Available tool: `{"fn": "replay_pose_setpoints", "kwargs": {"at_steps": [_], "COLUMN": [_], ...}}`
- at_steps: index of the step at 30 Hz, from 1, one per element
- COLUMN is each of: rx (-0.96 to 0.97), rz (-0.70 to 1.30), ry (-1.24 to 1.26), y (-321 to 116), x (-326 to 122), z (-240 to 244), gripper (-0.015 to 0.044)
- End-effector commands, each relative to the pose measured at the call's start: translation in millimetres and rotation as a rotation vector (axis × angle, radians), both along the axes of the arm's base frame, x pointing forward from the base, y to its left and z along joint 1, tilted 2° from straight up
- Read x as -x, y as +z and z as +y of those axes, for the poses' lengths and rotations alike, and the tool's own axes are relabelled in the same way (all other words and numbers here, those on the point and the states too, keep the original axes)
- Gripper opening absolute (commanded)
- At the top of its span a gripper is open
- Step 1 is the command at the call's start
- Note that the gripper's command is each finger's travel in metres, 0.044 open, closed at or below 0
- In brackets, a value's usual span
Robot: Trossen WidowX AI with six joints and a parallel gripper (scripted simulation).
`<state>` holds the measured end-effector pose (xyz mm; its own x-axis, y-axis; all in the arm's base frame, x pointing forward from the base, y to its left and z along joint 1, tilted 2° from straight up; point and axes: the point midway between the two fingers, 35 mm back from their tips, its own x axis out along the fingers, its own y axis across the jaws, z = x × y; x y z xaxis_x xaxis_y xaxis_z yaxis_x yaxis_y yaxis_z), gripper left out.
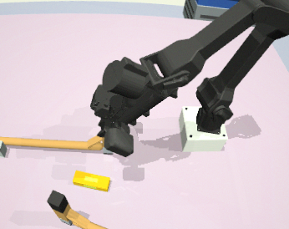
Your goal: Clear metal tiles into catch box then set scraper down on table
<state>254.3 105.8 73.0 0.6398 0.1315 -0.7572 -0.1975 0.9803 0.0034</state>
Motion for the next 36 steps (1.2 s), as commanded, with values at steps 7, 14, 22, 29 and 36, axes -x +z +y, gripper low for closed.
{"fn": "replay_pose_setpoints", "kwargs": {"at_steps": [7,14,22,29,36], "rx": [0.002,0.004,0.006,0.007,0.008], "rz": [-0.001,0.004,0.008,0.011,0.012], "ry": [-0.001,-0.001,0.001,0.002,0.003], "y": [1,1,0,0,-1], "x": [-4,-6,-8,-9,-11], "z": [-12,-21,-31,-40,-49], "gripper": [0.0,0.0,0.0,0.0,0.0]}}
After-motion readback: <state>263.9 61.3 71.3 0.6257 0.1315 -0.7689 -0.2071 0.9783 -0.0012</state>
